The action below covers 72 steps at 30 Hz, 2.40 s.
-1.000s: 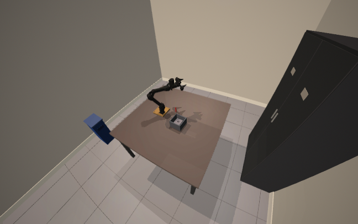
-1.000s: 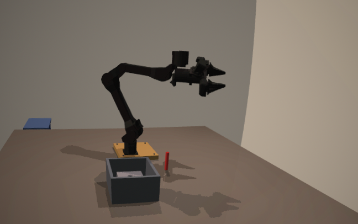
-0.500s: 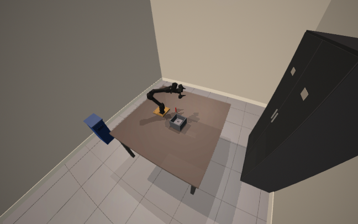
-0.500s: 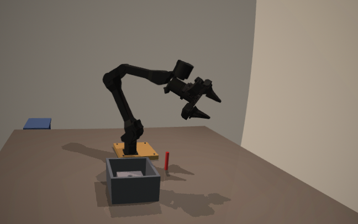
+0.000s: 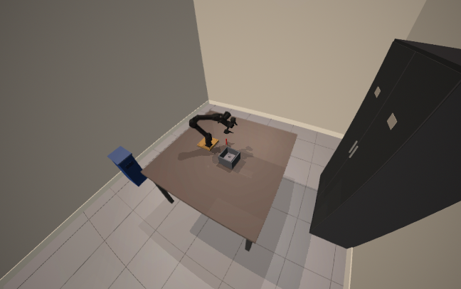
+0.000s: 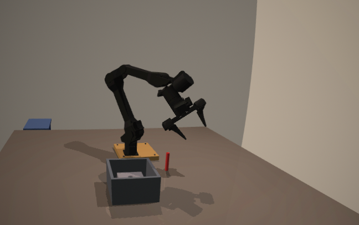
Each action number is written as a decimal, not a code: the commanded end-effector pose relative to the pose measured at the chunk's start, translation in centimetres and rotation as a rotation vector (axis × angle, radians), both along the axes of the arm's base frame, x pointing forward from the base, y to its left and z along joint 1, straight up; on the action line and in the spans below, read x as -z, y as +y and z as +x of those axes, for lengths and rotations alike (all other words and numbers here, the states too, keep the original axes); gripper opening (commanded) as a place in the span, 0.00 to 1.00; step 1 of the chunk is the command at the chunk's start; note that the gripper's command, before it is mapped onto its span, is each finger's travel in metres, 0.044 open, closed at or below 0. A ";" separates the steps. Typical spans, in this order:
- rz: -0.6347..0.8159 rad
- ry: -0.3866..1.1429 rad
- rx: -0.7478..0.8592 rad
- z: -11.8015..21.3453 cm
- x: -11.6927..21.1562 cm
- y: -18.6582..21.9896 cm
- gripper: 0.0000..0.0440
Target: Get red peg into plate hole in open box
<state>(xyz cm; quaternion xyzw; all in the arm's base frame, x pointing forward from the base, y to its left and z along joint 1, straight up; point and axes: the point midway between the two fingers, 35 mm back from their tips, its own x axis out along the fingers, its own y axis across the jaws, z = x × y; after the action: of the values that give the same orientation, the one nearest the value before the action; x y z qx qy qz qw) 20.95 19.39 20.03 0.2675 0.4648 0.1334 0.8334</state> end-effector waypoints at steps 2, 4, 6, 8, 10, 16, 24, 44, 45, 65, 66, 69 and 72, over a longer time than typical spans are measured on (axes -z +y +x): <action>-0.051 0.119 0.094 -0.6 2.1 -1.8 1.00; -0.072 0.170 0.136 -1.0 2.9 -2.6 1.00; -0.094 0.221 0.179 -1.4 3.6 -3.4 1.00; -0.115 0.271 0.223 -1.8 4.4 -4.1 1.00; -0.136 0.321 0.267 -2.2 5.2 -4.8 1.00; -0.189 0.447 0.388 -3.4 7.5 -6.3 1.00; -0.204 0.543 0.512 -4.1 11.0 -7.0 1.00; -0.134 0.660 0.667 -5.0 16.4 -7.1 0.47; -0.132 0.668 0.667 -5.1 16.4 -7.1 0.41; -0.159 0.550 0.629 -2.5 12.0 -8.8 0.00; -0.162 0.538 0.628 -2.3 11.6 -8.9 0.00; -0.168 0.505 0.629 -1.6 10.3 -9.5 0.00; -0.174 0.476 0.634 -0.8 9.1 -10.1 0.00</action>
<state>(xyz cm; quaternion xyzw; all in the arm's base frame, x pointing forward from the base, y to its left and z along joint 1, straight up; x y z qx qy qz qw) 19.53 9.84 9.77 0.3516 0.5601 -0.2395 0.7109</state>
